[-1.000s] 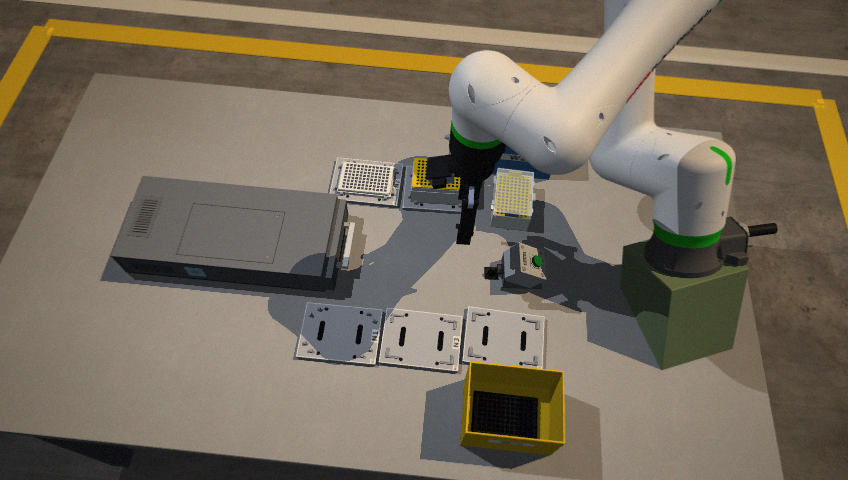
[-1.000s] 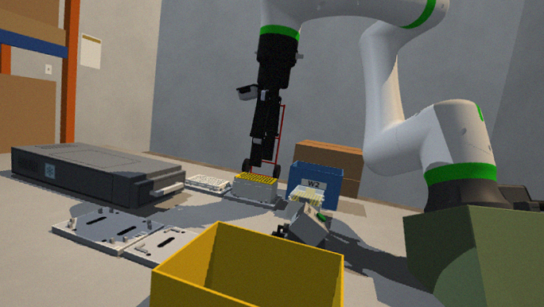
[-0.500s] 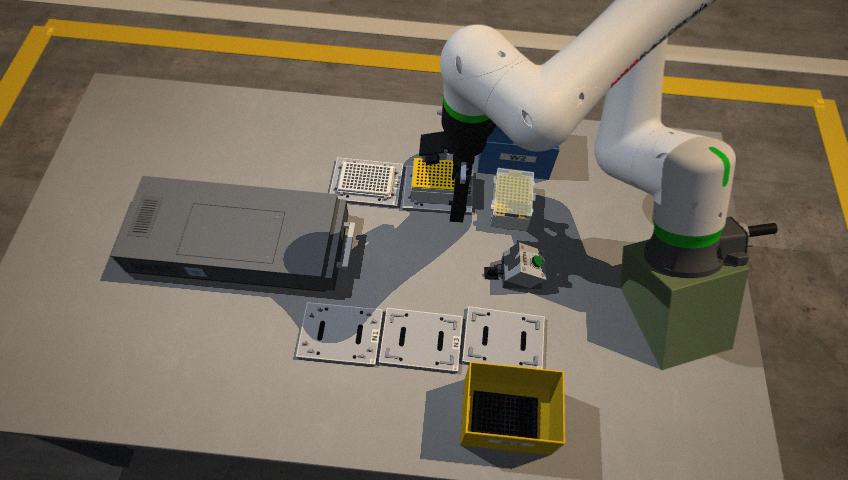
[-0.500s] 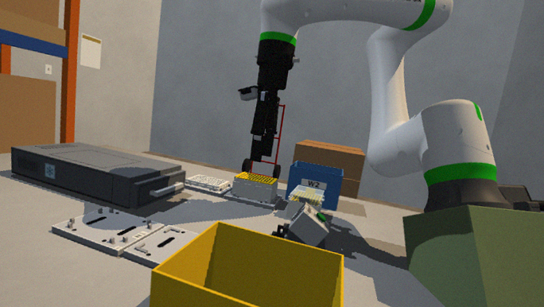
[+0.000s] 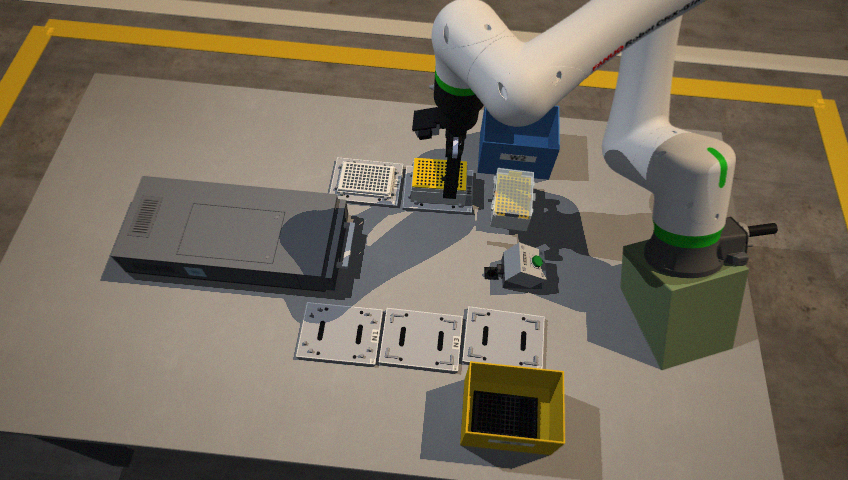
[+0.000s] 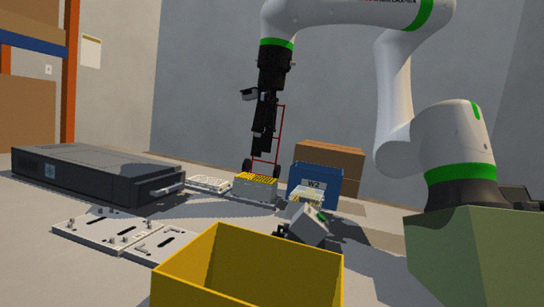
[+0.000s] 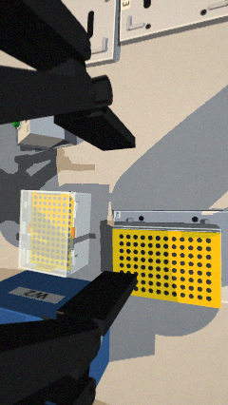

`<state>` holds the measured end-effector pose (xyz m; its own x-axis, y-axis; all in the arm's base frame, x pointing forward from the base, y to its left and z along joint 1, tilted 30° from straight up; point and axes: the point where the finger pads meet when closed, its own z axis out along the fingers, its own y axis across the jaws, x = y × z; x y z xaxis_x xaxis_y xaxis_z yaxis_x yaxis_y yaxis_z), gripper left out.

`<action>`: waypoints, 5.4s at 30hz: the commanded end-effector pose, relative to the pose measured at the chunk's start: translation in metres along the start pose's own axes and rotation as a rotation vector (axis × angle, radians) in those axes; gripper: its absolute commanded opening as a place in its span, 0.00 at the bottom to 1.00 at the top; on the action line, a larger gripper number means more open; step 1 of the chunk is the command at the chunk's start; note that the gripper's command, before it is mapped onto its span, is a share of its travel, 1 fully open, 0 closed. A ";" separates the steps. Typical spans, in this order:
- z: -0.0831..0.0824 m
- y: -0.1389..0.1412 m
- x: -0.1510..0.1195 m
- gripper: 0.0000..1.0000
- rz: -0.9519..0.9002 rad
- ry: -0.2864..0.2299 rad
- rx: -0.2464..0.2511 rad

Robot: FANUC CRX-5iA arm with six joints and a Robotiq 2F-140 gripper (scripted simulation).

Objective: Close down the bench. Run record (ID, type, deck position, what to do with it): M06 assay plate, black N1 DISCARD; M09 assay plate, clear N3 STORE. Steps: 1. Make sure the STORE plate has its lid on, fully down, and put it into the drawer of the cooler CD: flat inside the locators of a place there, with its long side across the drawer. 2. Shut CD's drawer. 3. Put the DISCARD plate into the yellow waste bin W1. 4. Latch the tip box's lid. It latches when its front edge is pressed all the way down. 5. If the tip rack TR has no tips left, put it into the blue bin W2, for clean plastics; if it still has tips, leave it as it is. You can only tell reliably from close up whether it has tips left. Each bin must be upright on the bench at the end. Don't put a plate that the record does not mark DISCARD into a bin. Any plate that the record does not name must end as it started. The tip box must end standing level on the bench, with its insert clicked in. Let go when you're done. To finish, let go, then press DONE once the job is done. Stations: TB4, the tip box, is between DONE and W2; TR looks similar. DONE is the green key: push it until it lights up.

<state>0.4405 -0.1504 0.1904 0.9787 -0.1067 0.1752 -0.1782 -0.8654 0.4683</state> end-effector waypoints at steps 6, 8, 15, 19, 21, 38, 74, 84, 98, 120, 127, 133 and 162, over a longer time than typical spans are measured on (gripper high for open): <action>-0.002 0.027 0.009 0.70 -0.001 0.001 0.001; -0.002 0.034 0.012 0.70 -0.001 0.001 0.001; -0.003 0.057 0.019 0.70 -0.001 0.001 0.001; -0.003 0.068 0.022 0.70 -0.001 0.001 0.001; -0.003 0.068 0.022 0.70 -0.001 0.001 0.001; 0.009 0.068 0.022 0.70 -0.001 0.001 0.001; 0.051 0.068 0.022 0.70 -0.001 0.001 0.001; 0.062 0.068 0.022 0.70 -0.001 0.001 0.001; 0.081 0.068 0.022 0.70 -0.001 0.001 0.001; 0.105 0.068 0.022 0.70 -0.001 0.001 0.001; 0.109 0.068 0.022 0.70 -0.001 0.001 0.001; 0.117 0.068 0.022 0.70 -0.001 0.001 0.001; 0.125 0.068 0.022 0.65 -0.001 0.001 0.001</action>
<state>0.4622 -0.2728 0.1169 0.9789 -0.1065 0.1742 -0.1774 -0.8659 0.4677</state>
